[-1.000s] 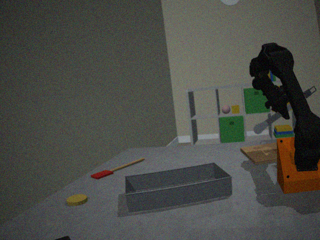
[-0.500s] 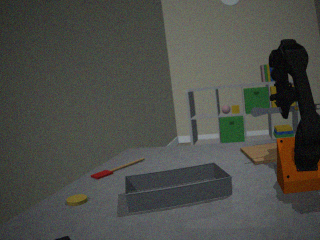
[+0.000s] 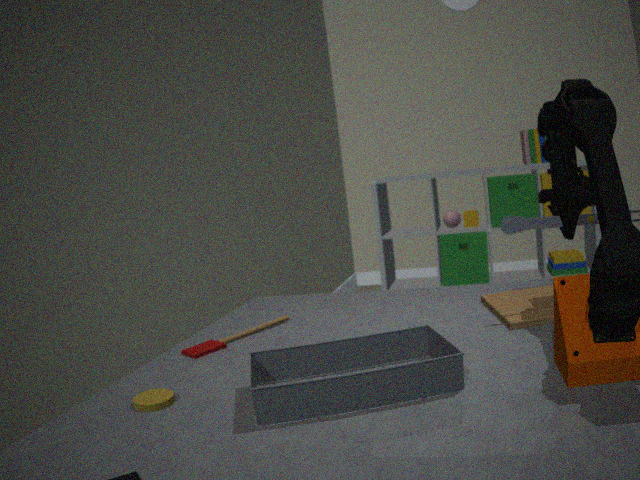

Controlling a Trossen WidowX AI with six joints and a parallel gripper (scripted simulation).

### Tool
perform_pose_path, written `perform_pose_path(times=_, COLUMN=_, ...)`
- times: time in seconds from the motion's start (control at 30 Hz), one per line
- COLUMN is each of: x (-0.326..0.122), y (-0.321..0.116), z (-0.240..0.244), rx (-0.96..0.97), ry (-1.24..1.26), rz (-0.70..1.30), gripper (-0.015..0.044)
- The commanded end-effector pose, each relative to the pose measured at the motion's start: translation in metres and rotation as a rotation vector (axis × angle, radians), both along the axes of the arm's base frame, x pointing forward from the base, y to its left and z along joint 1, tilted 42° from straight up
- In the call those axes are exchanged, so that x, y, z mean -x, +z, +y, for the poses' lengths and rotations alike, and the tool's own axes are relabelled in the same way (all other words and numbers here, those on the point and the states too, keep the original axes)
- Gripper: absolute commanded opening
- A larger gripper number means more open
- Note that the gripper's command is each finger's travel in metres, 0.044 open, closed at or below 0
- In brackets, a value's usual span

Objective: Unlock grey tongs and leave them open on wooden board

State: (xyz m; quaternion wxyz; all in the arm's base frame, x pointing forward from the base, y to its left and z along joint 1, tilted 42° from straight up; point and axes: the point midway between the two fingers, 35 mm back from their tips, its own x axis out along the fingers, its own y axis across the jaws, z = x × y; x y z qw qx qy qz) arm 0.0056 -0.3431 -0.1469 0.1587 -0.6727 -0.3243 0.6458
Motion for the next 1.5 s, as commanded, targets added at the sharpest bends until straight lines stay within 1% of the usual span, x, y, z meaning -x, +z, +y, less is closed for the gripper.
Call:
perform_pose_path(times=0.0, x=0.000, y=-0.005, z=0.003, rx=-0.001, ry=0.001, rz=-0.004, gripper=-0.0150)
perform_pose_path(times=1.47, x=0.003, y=-0.061, z=0.048, rx=-0.001, ry=0.001, rz=-0.004, gripper=-0.0150)
